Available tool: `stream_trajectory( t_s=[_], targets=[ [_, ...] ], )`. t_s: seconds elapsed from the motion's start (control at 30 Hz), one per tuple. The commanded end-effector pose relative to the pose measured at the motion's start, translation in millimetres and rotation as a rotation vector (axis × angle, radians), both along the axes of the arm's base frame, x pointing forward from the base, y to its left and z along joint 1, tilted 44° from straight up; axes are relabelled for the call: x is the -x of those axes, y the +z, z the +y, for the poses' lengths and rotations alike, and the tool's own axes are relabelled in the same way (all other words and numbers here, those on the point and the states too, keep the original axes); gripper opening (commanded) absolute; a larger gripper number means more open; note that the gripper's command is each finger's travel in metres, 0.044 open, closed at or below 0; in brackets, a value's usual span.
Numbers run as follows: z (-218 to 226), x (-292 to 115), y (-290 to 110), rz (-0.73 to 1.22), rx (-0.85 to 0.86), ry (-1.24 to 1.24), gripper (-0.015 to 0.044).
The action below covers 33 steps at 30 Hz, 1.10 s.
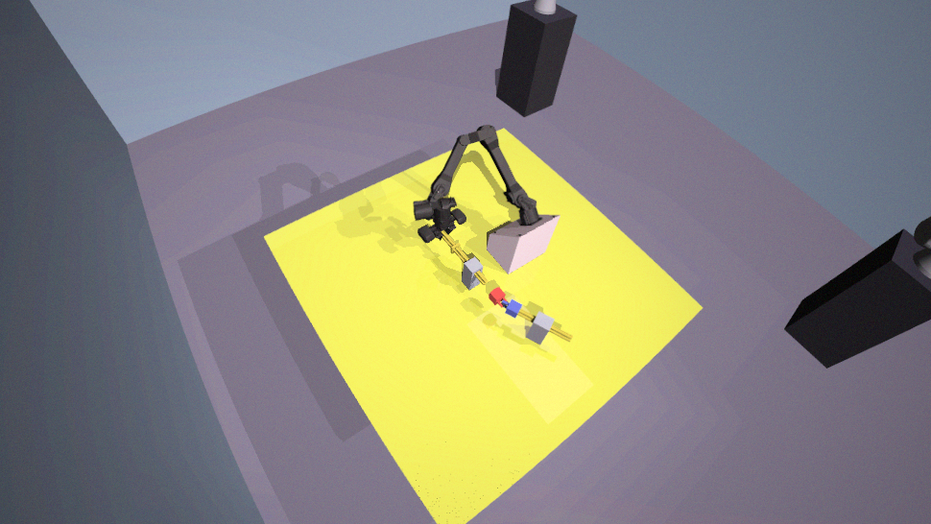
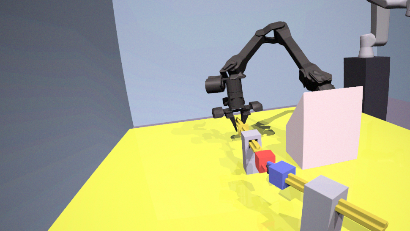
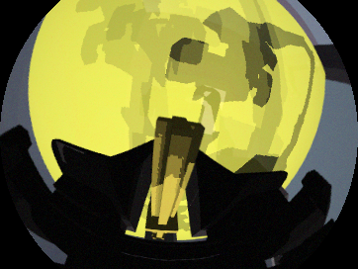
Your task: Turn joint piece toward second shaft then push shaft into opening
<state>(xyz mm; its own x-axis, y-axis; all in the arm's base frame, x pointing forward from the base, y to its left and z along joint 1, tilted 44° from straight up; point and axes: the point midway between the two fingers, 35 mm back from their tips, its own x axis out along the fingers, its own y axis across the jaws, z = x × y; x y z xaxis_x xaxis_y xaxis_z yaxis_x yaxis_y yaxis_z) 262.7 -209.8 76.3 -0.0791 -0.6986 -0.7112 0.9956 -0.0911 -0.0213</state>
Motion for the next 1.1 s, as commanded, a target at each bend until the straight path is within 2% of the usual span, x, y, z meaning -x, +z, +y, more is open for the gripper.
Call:
stream_trajectory(
  t_s=[0.0, 1.07],
  targets=[
    [4.7, -0.4, -5.3, -0.01, -0.001, 0.009, 0.0],
    [39.4, -2.4, -40.2, -0.02, -0.005, 0.023, 0.0]
  ],
)
